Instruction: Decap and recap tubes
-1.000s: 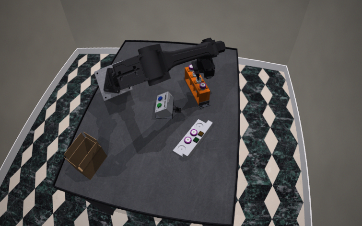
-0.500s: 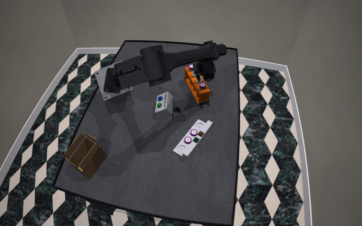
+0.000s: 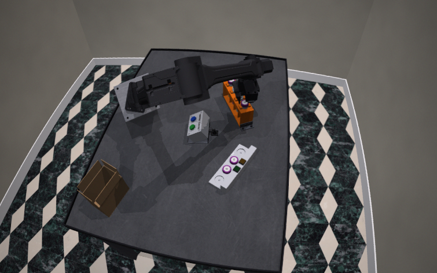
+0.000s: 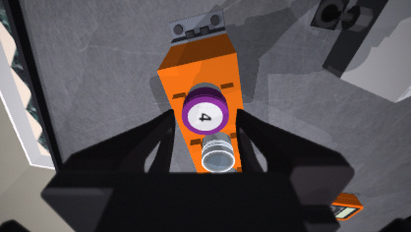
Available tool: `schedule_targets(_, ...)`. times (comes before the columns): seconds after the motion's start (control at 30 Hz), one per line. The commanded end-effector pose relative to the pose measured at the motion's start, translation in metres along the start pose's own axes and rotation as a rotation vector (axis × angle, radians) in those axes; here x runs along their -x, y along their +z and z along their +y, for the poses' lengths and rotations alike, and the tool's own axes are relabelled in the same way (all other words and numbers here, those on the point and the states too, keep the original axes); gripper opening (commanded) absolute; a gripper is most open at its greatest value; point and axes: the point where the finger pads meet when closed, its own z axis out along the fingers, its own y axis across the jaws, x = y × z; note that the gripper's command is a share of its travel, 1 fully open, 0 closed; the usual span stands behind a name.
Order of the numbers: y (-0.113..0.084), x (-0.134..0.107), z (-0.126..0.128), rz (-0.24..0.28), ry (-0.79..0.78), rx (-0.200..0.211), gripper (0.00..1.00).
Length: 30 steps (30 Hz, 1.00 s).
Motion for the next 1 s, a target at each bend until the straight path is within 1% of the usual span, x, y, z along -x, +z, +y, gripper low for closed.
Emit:
schedule_targets(0.0, 0.009, 0.002, -0.002, -0.001, -0.007, -0.008, 0.49)
schedule_targets(0.17, 0.011, 0.001, -0.003, -0.002, -0.01, -0.011, 0.49)
schedule_targets(0.2, 0.01, -0.002, -0.003, 0.0, -0.017, -0.007, 0.49)
schedule_targets(0.27, 0.014, 0.0, -0.004, -0.002, -0.013, -0.013, 0.49)
schedule_targets(0.63, 0.019, 0.0, -0.004, -0.002, -0.013, -0.013, 0.49)
schedule_targets(0.8, 0.015, -0.001, -0.003, 0.0, -0.013, -0.005, 0.49)
schedule_targets(0.83, 0.006, 0.001, 0.006, 0.004, 0.002, 0.014, 0.0)
schedule_targets(0.97, 0.006, 0.001, 0.006, 0.004, 0.002, 0.014, 0.0)
